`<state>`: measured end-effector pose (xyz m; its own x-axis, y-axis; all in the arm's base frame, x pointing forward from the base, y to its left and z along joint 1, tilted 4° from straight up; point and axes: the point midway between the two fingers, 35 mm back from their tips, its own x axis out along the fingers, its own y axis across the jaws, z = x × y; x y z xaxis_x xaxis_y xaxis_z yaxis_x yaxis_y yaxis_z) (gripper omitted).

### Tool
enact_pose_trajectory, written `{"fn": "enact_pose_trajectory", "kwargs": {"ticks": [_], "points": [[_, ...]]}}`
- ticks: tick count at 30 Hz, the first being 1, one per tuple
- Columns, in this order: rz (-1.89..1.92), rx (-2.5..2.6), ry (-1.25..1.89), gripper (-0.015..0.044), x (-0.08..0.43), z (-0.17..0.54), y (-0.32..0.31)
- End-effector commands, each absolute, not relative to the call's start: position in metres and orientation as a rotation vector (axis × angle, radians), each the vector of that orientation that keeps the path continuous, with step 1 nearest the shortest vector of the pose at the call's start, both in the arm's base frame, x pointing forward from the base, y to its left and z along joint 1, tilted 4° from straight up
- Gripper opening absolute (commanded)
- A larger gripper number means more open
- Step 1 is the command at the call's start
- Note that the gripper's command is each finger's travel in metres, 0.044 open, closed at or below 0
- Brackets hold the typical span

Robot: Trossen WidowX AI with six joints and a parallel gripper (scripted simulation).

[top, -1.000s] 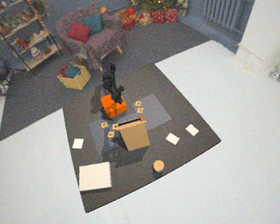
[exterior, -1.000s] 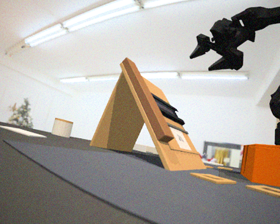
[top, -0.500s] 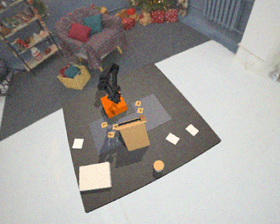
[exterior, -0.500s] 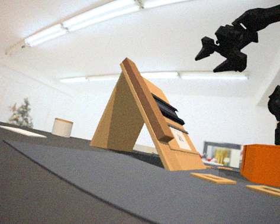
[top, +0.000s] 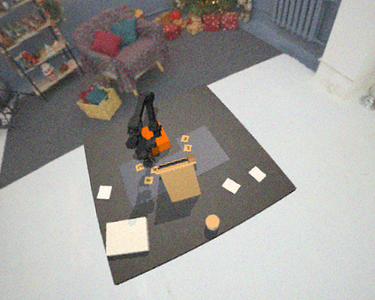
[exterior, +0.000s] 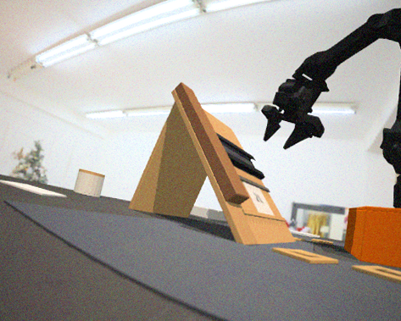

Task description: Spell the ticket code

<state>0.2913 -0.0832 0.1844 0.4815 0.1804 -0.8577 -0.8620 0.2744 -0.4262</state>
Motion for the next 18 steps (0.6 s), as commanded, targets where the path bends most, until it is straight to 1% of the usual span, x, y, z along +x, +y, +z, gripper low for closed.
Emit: {"fn": "enact_pose_trajectory", "kwargs": {"ticks": [1, 9, 11, 18], "points": [[0.832, -1.004, 0.973, 0.034, 0.309, 0.125, -0.119], [0.901, -0.914, 1.259, 0.034, 0.311, 0.016, -0.164], [0.908, -0.905, 1.282, 0.034, 0.31, 0.007, -0.166], [0.908, -0.905, 1.282, 0.034, 0.316, 0.008, -0.164]]}}
